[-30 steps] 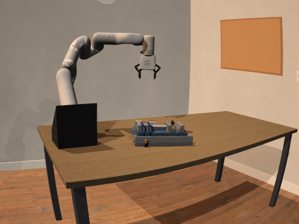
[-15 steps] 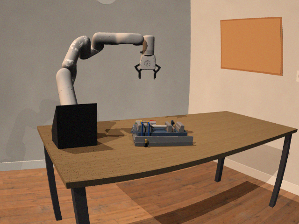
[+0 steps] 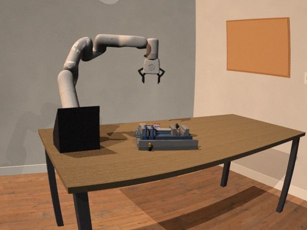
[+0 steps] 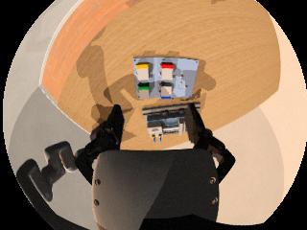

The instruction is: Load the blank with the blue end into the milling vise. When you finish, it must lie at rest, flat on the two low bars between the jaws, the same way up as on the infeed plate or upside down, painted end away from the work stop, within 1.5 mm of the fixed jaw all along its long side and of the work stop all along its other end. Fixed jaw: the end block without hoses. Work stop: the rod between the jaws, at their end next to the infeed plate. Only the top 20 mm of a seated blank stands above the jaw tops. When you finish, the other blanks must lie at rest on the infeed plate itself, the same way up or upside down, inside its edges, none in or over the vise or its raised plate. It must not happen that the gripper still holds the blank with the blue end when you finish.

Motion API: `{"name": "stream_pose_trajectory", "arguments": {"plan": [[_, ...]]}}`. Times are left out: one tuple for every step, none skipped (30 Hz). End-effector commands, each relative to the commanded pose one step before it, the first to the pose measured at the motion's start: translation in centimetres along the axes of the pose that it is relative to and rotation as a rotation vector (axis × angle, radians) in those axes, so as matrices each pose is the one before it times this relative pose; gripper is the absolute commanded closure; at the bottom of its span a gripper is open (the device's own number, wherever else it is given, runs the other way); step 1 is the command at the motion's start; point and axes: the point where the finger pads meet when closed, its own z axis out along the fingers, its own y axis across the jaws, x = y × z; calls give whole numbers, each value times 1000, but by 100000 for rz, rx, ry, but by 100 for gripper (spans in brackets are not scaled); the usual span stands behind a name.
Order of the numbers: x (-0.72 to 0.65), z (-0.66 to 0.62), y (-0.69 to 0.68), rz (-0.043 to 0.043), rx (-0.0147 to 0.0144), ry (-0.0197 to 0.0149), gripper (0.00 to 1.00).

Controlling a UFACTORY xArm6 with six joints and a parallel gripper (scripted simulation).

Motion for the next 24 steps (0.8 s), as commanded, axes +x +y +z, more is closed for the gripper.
{"name": "stream_pose_trajectory", "arguments": {"plan": [[2, 2367, 66, -102, -407, 202, 0], [-14, 500, 0, 0, 0, 0, 0], [-14, 500, 0, 0, 0, 0, 0], [0, 0, 0, 0, 0, 0, 0], [0, 0, 0, 0, 0, 0, 0], [0, 0, 0, 0, 0, 0, 0], [0, 0, 0, 0, 0, 0, 0], [0, 0, 0, 0, 0, 0, 0], [0, 0, 0, 0, 0, 0, 0], [0, 0, 0, 0, 0, 0, 0], [-53, 456, -33, 56, 182, -113, 0], [-9, 597, 6, -7, -21, 15, 0], [-9, 597, 5, -7, -21, 15, 0], [-9, 597, 5, -7, -21, 15, 0], [-9, 597, 5, -7, -21, 15, 0], [-9, 597, 5, -7, -21, 15, 0], [-10, 597, 5, -7, -21, 15, 0], [-10, 597, 5, -7, -21, 15, 0], [-10, 597, 5, -7, -21, 15, 0], [-10, 597, 5, -7, -21, 15, 0], [0, 0, 0, 0, 0, 0, 0], [0, 0, 0, 0, 0, 0, 0], [0, 0, 0, 0, 0, 0, 0], [0, 0, 0, 0, 0, 0, 0]]}}
